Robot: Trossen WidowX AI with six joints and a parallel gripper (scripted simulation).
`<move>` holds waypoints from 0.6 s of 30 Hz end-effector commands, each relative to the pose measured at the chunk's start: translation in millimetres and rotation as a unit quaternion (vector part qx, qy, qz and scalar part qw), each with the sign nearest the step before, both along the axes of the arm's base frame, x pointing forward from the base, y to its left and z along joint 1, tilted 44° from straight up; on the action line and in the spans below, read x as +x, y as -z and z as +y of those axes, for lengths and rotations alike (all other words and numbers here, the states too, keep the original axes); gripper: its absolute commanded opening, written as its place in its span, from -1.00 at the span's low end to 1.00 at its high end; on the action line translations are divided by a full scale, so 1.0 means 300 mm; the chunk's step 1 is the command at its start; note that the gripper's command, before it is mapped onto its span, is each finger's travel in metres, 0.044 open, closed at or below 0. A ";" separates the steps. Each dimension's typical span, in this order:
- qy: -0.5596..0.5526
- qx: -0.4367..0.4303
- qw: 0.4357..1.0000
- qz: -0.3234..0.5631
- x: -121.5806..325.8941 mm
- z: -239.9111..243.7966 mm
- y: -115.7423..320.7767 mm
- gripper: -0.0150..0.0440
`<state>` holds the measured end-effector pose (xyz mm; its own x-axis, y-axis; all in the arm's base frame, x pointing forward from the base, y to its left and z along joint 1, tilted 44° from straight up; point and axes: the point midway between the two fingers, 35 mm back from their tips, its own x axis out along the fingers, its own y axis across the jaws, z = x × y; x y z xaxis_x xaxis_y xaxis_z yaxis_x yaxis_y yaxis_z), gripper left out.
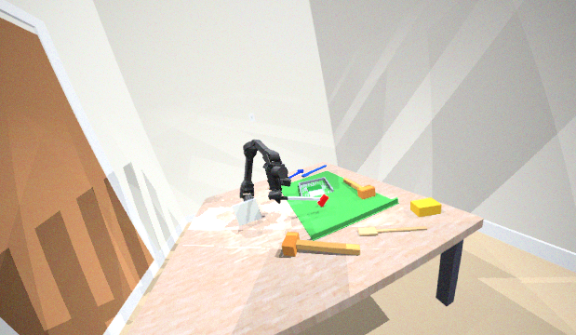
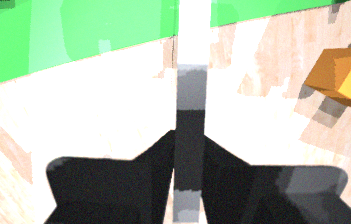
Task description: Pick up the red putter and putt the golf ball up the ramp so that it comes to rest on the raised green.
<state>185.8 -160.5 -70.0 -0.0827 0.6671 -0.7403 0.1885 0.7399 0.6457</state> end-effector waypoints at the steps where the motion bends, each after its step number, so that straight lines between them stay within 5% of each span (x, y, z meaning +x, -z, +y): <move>1: 0.005 0.002 1.000 0.000 -0.001 0.016 0.016 -0.49; 18: 0.005 0.002 1.000 0.000 -0.006 0.070 0.076 -0.49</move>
